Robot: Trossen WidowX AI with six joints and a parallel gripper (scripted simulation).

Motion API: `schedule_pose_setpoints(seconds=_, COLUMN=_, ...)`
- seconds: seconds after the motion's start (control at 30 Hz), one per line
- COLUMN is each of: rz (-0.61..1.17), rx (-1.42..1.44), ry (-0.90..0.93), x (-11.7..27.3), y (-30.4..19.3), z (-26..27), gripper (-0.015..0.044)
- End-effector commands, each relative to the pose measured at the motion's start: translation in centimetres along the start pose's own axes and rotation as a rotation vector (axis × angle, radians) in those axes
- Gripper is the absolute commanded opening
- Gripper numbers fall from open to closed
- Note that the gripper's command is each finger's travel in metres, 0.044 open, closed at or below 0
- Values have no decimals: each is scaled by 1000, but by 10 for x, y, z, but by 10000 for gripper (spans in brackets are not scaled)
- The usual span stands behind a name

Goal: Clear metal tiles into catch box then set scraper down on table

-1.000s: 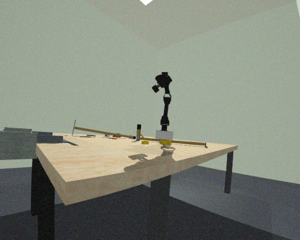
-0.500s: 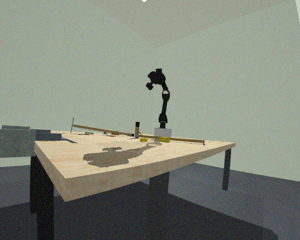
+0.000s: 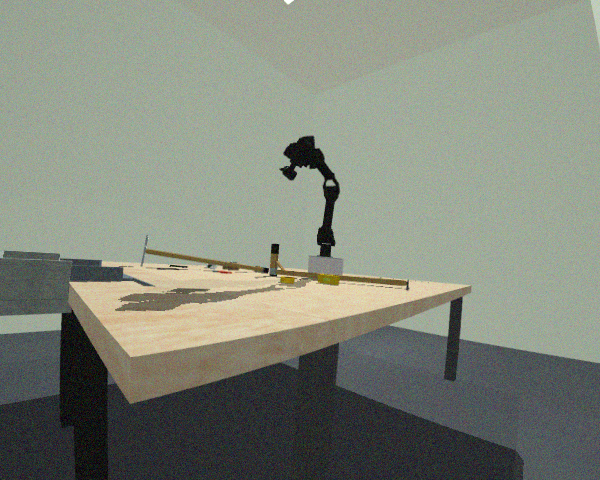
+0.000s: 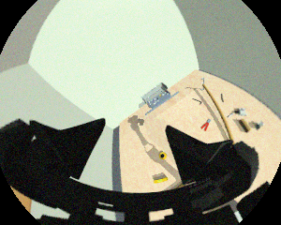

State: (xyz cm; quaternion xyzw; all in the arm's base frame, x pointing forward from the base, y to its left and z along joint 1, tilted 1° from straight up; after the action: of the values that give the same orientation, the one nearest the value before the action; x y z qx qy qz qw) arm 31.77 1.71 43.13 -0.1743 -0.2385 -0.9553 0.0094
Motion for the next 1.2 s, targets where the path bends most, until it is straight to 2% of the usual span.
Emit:
schedule_pose_setpoints(seconds=0.0, rz=-44, rx=-53, ry=-3, x=-6, y=12, z=-1, gripper=440)
schedule_pose_setpoints(seconds=1.17, rz=-396, rx=-446, ry=-13, x=-51, y=116, z=-47, gripper=440)
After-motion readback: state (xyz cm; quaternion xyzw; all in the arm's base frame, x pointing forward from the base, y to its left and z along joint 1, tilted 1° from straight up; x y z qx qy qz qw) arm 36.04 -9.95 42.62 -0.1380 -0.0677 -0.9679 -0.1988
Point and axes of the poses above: the point midway between the two fingers, 35 mm back from their tips, its own x axis back along the fingers, its own z axis across the jaws, y = z × x, the point moved 10 cm from there along x, back along the fingers, and after that the axes turned 13 degrees about -x, right-handed, at the moved point
